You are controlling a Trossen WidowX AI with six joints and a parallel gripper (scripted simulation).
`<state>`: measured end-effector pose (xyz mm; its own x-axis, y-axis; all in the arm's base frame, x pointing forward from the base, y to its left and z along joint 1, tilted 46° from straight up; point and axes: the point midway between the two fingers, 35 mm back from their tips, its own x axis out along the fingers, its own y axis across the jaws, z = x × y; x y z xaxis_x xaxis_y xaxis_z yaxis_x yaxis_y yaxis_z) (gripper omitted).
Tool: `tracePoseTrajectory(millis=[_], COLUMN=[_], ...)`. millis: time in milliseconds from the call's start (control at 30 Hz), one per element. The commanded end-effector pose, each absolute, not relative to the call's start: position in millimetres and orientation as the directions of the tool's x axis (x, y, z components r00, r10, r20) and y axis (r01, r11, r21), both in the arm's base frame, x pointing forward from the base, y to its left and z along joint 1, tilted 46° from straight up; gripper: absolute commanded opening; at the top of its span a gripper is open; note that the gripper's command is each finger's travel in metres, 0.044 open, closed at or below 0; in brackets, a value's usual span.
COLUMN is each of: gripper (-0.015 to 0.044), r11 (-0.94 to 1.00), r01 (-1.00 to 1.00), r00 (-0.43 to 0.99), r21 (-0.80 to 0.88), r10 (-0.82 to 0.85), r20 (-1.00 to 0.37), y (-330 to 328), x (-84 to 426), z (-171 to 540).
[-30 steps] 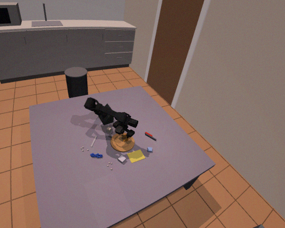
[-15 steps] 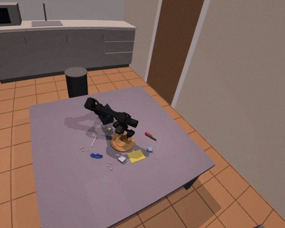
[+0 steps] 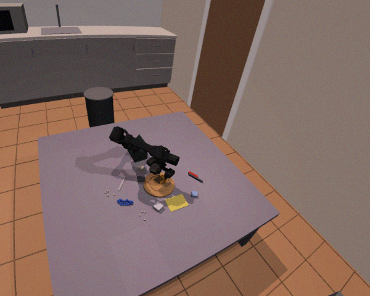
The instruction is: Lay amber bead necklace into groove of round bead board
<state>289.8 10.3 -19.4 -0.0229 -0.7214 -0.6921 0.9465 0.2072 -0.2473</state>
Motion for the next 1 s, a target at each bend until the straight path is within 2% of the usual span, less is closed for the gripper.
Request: tracePoseTrajectory(millis=[0, 600, 967], gripper=[0.0440, 0.0440, 0.0151], r11=[0.203, 0.203, 0.122], r01=[0.949, 0.949, 0.980], r00=[-0.024, -0.024, -0.024], r21=[-0.243, -0.243, -0.159], r10=[-0.719, -0.719, -0.716], r20=[-0.694, -0.694, -0.697], y=[10.7, 10.7, 68.7], x=[289.7, 289.7, 290.2], z=[-19.3, -19.3, -59.8])
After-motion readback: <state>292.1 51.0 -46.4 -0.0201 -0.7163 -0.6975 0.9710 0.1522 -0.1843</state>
